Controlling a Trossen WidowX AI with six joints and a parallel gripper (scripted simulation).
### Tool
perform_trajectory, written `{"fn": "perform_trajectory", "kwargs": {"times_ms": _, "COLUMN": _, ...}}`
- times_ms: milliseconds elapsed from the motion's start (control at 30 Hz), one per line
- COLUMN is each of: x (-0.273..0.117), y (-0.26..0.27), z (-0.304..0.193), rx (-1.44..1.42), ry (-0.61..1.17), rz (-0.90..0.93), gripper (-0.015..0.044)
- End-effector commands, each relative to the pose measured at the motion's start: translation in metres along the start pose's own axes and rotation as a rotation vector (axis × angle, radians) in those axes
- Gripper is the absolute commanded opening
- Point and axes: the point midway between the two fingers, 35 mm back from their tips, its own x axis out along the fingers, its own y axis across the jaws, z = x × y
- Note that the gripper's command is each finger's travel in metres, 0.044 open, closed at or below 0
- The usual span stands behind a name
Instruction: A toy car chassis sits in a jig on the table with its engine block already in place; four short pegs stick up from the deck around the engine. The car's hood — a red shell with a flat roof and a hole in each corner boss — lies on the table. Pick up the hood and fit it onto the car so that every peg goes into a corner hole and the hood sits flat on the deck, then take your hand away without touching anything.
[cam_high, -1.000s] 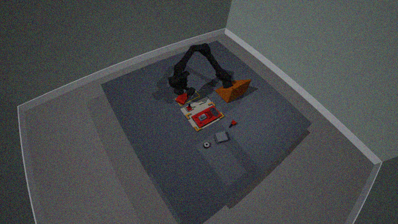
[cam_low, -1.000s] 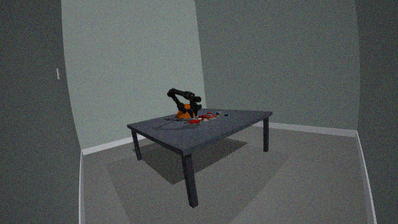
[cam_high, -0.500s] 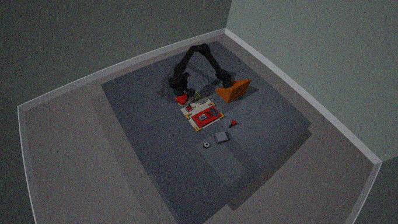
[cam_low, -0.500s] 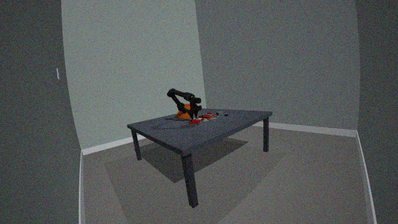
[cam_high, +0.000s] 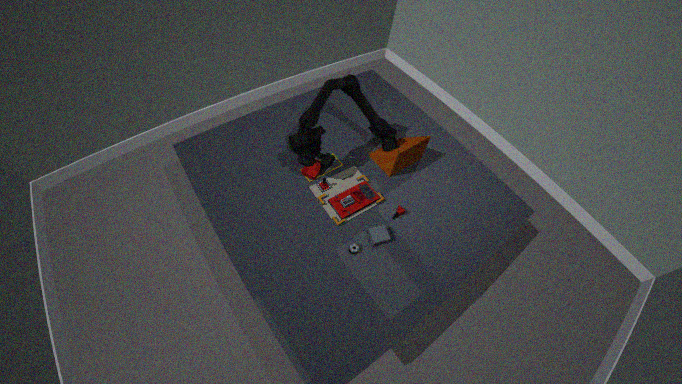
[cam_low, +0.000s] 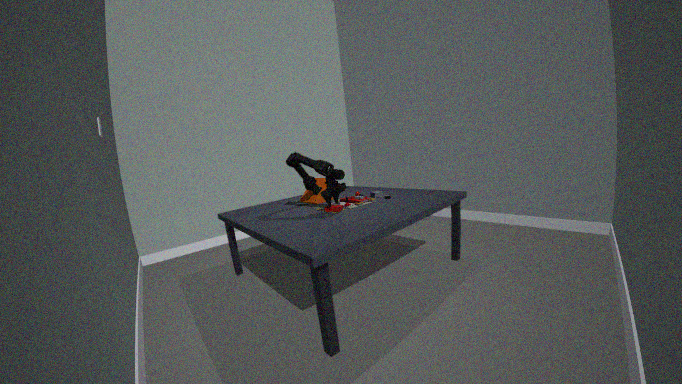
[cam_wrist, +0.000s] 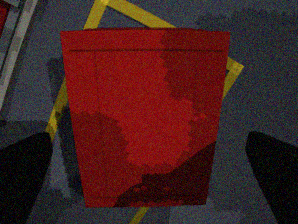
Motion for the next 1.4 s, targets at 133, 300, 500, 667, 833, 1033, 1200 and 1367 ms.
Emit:
{"fn": "perform_trajectory", "kwargs": {"times_ms": 133, "x": 0.006, "y": 0.002, "z": -0.002, "rx": -0.008, "ry": 0.005, "rz": 0.003, "gripper": 0.044}}
{"fn": "perform_trajectory", "kwargs": {"times_ms": 300, "x": 0.008, "y": 0.002, "z": -0.002, "rx": -0.008, "ry": 0.005, "rz": 0.003, "gripper": 0.044}}
{"fn": "perform_trajectory", "kwargs": {"times_ms": 500, "x": 0.011, "y": 0.002, "z": -0.001, "rx": -0.008, "ry": 0.005, "rz": 0.003, "gripper": 0.044}}
{"fn": "perform_trajectory", "kwargs": {"times_ms": 667, "x": 0.013, "y": 0.002, "z": -0.001, "rx": -0.008, "ry": 0.005, "rz": 0.003, "gripper": 0.044}}
{"fn": "perform_trajectory", "kwargs": {"times_ms": 833, "x": 0.015, "y": 0.002, "z": -0.002, "rx": -0.008, "ry": 0.005, "rz": 0.003, "gripper": 0.044}}
{"fn": "perform_trajectory", "kwargs": {"times_ms": 1033, "x": 0.018, "y": 0.002, "z": -0.002, "rx": -0.008, "ry": 0.005, "rz": 0.003, "gripper": 0.044}}
{"fn": "perform_trajectory", "kwargs": {"times_ms": 1200, "x": 0.021, "y": 0.002, "z": -0.002, "rx": -0.008, "ry": 0.005, "rz": 0.002, "gripper": 0.044}}
{"fn": "perform_trajectory", "kwargs": {"times_ms": 1367, "x": 0.023, "y": 0.002, "z": -0.002, "rx": -0.008, "ry": 0.005, "rz": 0.002, "gripper": 0.044}}
